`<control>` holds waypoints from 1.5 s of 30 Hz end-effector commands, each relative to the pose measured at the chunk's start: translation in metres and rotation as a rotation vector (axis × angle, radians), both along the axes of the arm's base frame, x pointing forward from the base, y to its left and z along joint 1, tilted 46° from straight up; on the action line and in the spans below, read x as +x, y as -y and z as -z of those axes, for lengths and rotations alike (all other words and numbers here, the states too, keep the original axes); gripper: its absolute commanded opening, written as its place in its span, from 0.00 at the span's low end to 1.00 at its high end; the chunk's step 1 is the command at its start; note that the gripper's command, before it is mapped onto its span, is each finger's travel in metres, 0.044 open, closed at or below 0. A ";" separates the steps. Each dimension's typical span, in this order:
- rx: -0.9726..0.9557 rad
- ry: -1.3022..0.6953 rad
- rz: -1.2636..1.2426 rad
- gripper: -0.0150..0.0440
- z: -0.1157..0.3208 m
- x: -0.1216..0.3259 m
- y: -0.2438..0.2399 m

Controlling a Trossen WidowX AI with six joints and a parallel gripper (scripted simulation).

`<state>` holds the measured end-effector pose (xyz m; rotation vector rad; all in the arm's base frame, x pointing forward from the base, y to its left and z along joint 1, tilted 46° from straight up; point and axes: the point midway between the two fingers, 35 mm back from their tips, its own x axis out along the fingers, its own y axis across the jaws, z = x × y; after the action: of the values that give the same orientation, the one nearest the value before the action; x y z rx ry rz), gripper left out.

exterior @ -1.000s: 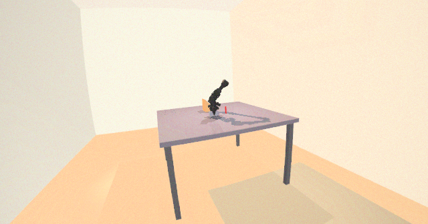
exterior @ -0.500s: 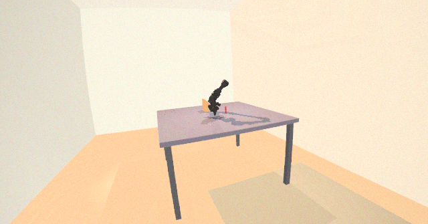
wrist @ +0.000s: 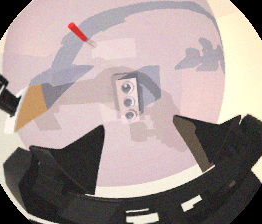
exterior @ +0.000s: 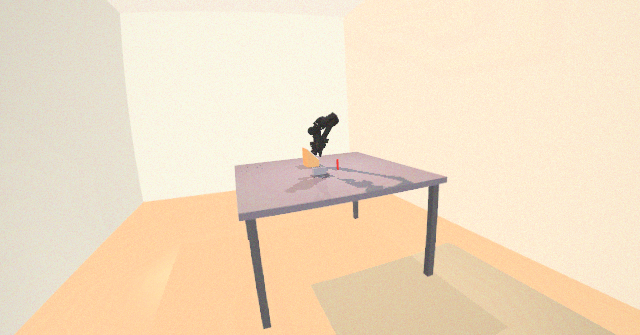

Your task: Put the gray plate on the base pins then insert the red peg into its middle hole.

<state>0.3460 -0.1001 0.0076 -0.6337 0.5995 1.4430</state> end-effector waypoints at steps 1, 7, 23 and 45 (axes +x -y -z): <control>0.005 -0.012 -0.024 1.00 -0.004 -0.002 0.001; 0.010 -0.169 0.136 1.00 -0.019 -0.005 -0.010; 0.049 -1.132 1.130 1.00 -0.096 -0.045 -0.083; 0.077 -1.901 1.889 1.00 -0.138 -0.101 -0.134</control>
<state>0.2765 0.0059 0.1240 1.0508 1.6537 0.1599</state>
